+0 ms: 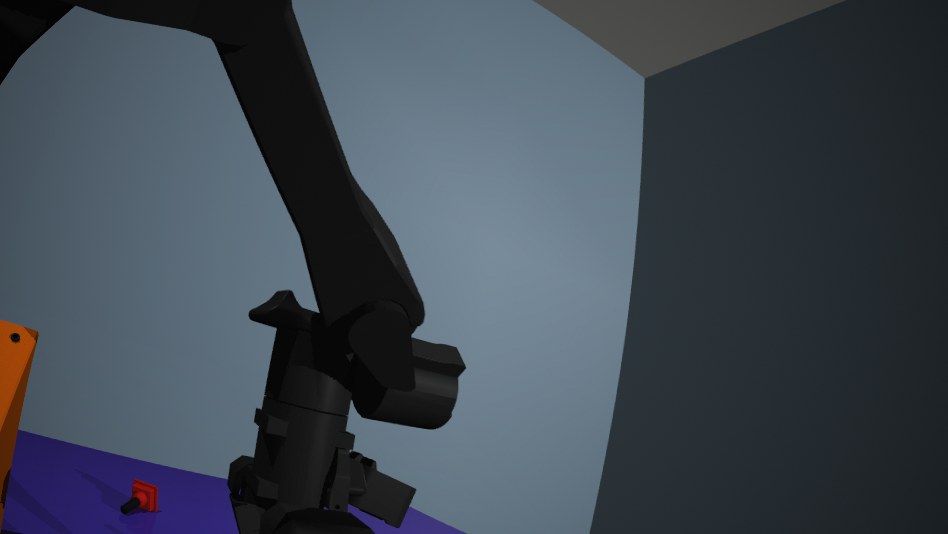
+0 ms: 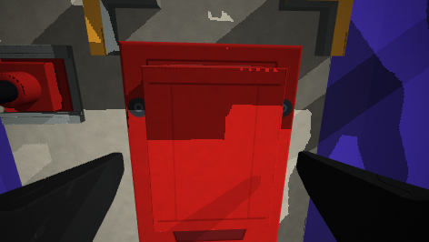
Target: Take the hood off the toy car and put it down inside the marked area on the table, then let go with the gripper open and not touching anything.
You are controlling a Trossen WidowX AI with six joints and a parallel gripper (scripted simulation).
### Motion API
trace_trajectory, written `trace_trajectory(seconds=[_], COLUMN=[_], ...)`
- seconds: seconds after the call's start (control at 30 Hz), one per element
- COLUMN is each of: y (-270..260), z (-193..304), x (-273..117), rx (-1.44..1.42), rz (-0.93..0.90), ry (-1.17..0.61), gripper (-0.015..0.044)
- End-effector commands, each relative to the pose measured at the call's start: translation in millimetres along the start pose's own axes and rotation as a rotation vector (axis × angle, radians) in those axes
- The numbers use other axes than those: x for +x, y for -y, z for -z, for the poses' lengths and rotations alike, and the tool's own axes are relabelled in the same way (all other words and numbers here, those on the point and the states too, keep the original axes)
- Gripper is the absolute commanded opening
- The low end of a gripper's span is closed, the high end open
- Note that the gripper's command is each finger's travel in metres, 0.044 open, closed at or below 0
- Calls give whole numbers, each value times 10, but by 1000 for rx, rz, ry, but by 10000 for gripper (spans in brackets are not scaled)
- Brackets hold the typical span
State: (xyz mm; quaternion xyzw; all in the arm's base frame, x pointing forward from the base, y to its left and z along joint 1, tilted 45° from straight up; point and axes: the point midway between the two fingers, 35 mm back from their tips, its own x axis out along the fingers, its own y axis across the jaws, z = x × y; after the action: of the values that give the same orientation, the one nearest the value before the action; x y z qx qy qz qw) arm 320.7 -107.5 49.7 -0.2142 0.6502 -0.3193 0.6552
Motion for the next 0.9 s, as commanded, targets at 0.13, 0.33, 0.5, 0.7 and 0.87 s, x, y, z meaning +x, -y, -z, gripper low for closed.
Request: trace_trajectory(seconds=[0.13, 0.33, 0.5, 0.7, 0.87], y=[9, 9, 9, 9, 10], z=[21, 21, 20, 20, 21], x=[45, 72, 96, 126, 150], rx=[-5, -5, -5, -5, -5], rz=[5, 5, 5, 5, 6], ry=[-7, -7, -7, -7, -7], gripper=[440, 440, 440, 440, 440])
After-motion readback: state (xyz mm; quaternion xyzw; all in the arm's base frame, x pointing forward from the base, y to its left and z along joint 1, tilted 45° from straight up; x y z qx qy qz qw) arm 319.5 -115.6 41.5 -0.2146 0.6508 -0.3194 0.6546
